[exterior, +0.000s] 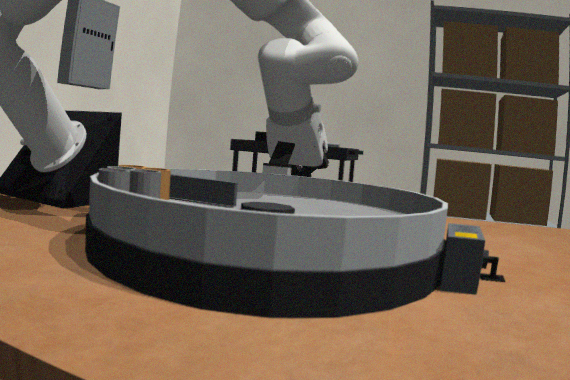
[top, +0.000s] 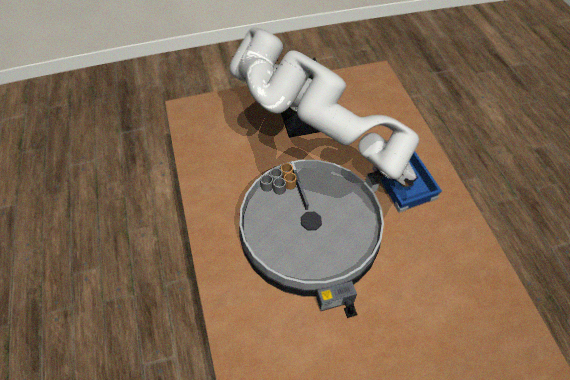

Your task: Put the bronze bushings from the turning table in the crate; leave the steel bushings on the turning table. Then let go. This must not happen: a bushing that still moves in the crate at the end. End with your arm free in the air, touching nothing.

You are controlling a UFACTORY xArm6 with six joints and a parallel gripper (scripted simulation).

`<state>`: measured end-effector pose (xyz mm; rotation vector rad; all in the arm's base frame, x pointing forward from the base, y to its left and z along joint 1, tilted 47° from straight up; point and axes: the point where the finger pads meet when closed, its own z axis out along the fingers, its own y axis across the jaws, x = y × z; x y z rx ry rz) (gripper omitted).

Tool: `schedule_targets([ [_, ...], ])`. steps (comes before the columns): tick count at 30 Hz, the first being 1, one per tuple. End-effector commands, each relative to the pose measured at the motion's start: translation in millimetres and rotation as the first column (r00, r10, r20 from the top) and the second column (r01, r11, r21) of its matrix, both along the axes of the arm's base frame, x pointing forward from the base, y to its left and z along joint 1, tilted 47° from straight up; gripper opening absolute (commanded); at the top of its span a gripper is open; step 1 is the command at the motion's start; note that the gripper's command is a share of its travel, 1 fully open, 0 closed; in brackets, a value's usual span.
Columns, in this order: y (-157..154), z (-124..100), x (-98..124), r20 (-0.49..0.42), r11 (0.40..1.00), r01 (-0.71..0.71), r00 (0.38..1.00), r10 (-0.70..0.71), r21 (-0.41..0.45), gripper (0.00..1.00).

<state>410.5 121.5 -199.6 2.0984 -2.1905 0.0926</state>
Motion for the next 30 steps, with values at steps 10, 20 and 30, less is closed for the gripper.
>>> schedule_targets([
  [10, 0.9, 0.6, 1.3, 0.003, 1.000, -0.001, 1.000, 0.001, 0.002, 0.00],
  [20, 0.6, 0.3, 1.3, 0.003, 1.000, -0.001, 1.000, 0.001, 0.002, 0.00],
  [30, -1.7, -1.9, 1.2, 0.003, 1.000, -0.001, 1.000, 0.001, 0.002, 0.00],
])
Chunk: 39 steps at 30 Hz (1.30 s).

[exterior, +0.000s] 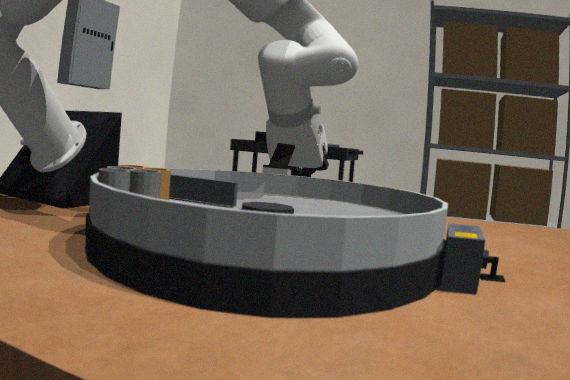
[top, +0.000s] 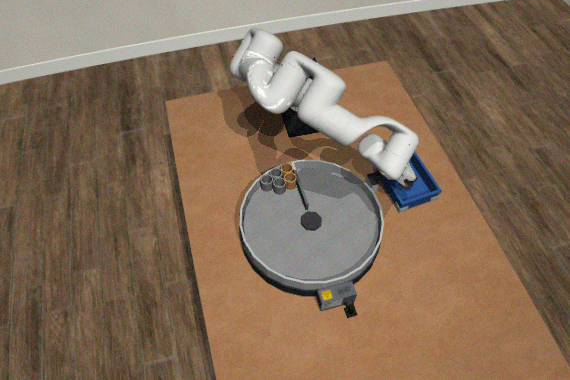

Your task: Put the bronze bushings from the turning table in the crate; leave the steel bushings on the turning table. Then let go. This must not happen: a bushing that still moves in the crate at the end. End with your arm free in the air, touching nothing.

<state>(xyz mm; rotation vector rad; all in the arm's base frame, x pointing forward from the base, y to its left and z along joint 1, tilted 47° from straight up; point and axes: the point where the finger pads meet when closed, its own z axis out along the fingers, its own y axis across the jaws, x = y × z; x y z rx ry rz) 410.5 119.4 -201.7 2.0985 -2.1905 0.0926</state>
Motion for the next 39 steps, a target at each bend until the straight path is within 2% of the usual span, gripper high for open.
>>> schedule_targets([
  [1, 0.2, -0.1, 1.3, 0.003, 1.000, -0.001, 1.000, 0.001, 0.001, 0.00],
  [26, -1.2, -1.4, 1.2, 0.003, 1.000, -0.001, 1.000, 0.001, 0.001, 0.00],
  [27, -1.2, -1.4, 1.2, 0.003, 1.000, -0.001, 1.000, 0.001, 0.001, 0.12],
  [39, -1.2, -1.4, 1.2, 0.003, 1.000, -0.001, 1.000, 0.001, 0.001, 0.12],
])
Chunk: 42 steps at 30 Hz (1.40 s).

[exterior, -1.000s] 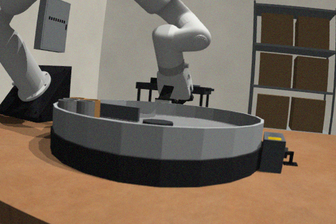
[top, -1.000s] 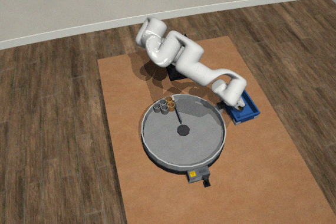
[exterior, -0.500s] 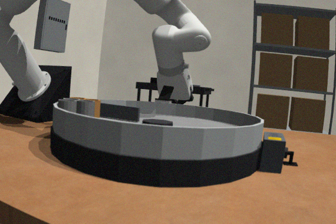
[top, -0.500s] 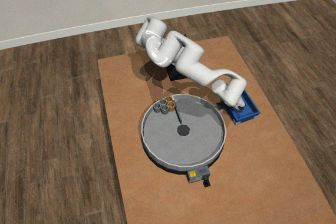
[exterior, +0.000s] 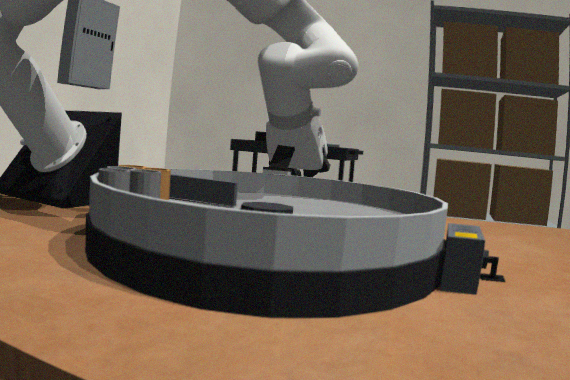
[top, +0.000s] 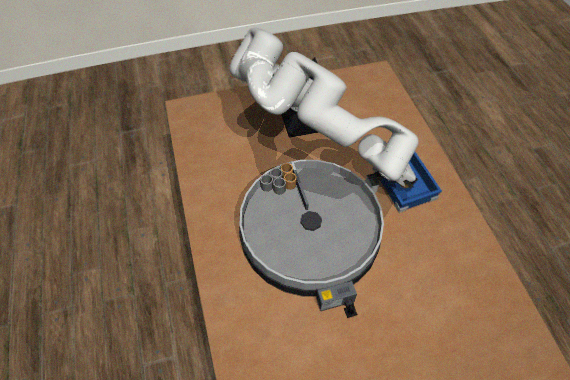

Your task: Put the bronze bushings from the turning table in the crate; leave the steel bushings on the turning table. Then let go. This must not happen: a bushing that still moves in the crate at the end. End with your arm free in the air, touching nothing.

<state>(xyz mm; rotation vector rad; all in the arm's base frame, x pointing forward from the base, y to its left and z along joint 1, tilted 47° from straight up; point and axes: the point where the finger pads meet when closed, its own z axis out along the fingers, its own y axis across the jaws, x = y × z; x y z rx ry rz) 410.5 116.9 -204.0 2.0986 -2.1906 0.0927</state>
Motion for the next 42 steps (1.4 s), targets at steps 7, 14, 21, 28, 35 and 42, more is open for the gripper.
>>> schedule_targets([
  [7, 1.3, 1.0, 1.2, 0.003, 1.000, -0.001, 1.000, 0.001, 0.001, 0.12],
  [14, 1.3, 1.0, 1.2, 0.003, 1.000, -0.001, 1.000, 0.001, 0.001, 0.12],
  [21, 1.3, 1.0, 1.2, 0.003, 1.000, -0.001, 1.000, 0.001, 0.001, 0.12],
  [28, 6.7, 6.1, 1.6, 0.003, 1.000, -0.001, 1.000, 0.001, 0.001, 0.12],
  [35, 20.8, 19.3, 2.5, 0.003, 1.000, -0.001, 1.000, 0.001, 0.001, 0.12],
  [42, 45.0, 42.2, 4.2, 0.003, 1.000, -0.001, 1.000, 0.001, 0.001, 0.12],
])
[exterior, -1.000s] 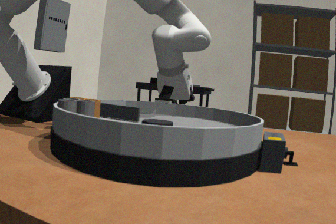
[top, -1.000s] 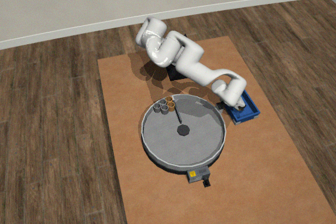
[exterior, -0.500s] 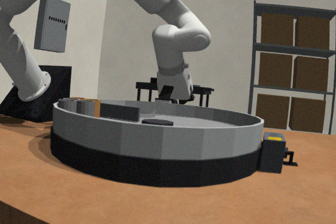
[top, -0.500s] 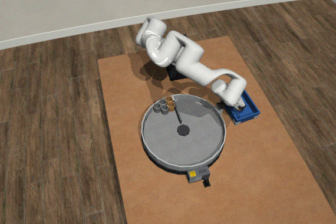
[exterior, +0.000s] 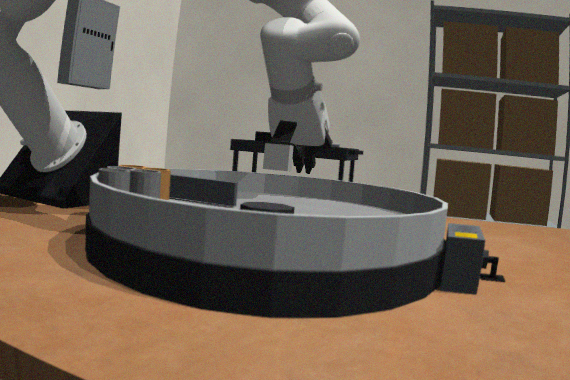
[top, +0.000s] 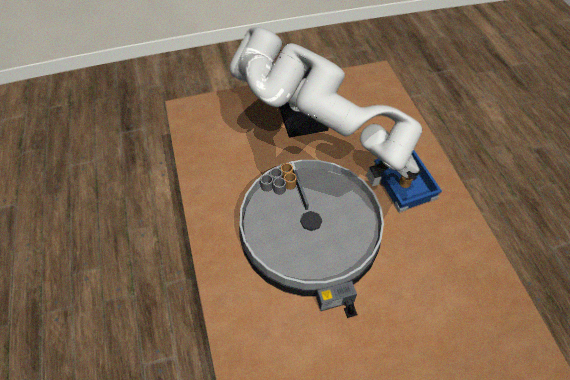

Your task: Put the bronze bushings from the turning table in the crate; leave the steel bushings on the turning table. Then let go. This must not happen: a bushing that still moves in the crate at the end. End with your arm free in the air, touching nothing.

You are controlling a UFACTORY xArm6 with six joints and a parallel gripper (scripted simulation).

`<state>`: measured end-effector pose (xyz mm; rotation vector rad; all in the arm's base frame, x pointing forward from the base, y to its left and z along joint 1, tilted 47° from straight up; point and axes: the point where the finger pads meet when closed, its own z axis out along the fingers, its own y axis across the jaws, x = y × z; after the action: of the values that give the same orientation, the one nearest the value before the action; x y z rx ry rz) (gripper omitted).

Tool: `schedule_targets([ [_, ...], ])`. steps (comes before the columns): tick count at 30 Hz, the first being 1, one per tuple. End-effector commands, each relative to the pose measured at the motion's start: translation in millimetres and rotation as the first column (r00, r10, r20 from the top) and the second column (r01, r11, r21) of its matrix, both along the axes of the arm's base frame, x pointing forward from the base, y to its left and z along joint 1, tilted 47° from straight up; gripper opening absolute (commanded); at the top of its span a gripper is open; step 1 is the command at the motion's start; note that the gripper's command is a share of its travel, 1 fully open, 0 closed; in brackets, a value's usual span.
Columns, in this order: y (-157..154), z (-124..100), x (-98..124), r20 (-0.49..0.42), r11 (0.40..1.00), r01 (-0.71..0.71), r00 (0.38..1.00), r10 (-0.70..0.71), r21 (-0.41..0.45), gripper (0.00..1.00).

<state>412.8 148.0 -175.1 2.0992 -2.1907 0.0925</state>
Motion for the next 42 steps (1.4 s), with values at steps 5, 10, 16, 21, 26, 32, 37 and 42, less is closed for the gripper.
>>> schedule_targets([
  [5, 25.7, 24.3, 2.7, 0.003, 1.000, -0.001, 1.000, 0.001, 0.001, 0.12],
  [10, 29.0, 27.4, 2.9, 0.003, 1.000, -0.001, 1.000, 0.001, 0.001, 0.12],
  [16, 30.0, 28.3, 3.0, 0.003, 1.000, -0.001, 1.000, 0.001, 0.001, 0.12],
  [21, 30.0, 28.3, 3.0, 0.003, 1.000, -0.001, 1.000, 0.001, 0.001, 0.12],
  [26, 30.0, 28.3, 3.0, 0.003, 1.000, -0.001, 1.000, 0.001, 0.001, 0.12],
  [32, 30.0, 28.3, 3.0, 0.003, 1.000, -0.001, 1.000, 0.001, 0.001, 0.12],
  [37, 30.0, 28.3, 3.0, 0.003, 1.000, -0.001, 1.000, 0.001, 0.001, 0.12],
  [42, 30.0, 28.3, 3.0, 0.003, 1.000, -0.001, 1.000, 0.001, 0.001, 0.12],
])
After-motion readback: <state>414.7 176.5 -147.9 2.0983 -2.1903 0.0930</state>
